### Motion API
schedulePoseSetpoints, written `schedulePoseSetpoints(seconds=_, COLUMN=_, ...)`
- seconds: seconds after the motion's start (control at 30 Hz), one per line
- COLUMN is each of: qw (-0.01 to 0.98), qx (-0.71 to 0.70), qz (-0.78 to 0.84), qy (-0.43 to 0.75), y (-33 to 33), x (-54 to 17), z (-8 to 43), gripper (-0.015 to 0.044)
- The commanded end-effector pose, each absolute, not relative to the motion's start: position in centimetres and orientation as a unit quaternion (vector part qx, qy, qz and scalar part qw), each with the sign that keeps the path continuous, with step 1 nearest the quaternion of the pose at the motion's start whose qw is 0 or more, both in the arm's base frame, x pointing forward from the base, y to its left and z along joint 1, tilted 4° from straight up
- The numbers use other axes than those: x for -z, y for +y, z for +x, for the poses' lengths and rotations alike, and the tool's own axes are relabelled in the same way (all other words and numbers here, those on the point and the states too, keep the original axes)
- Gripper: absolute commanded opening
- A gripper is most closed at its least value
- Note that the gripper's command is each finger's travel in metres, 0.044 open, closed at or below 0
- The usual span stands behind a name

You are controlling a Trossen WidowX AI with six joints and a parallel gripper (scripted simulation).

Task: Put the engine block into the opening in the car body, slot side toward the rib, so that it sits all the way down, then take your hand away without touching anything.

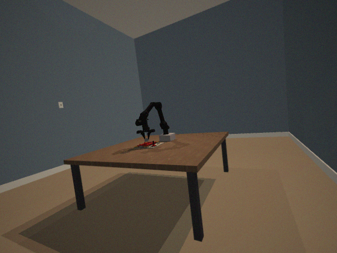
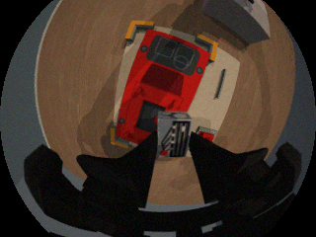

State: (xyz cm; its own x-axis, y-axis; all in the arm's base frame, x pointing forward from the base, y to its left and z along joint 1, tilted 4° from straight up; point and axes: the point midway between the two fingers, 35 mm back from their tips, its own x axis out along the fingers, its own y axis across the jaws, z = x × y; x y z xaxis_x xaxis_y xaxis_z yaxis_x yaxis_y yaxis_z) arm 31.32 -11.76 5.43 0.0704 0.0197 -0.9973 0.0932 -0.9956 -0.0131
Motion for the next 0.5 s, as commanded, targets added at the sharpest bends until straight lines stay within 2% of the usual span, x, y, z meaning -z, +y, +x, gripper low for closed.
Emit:
schedulePoseSetpoints(seconds=0.0, qw=-0.024, qx=0.678, qz=0.734, qy=-0.008, y=-13.1, x=-5.1, z=31.5, gripper=0.0)
schedulePoseSetpoints(seconds=0.27, qw=-0.102, qx=0.673, qz=0.728, qy=-0.081, y=-15.1, x=-4.4, z=31.3, gripper=0.0)
schedulePoseSetpoints(seconds=0.47, qw=-0.124, qx=0.67, qz=0.725, qy=-0.101, y=-14.9, x=-4.5, z=31.4, gripper=0.0157)
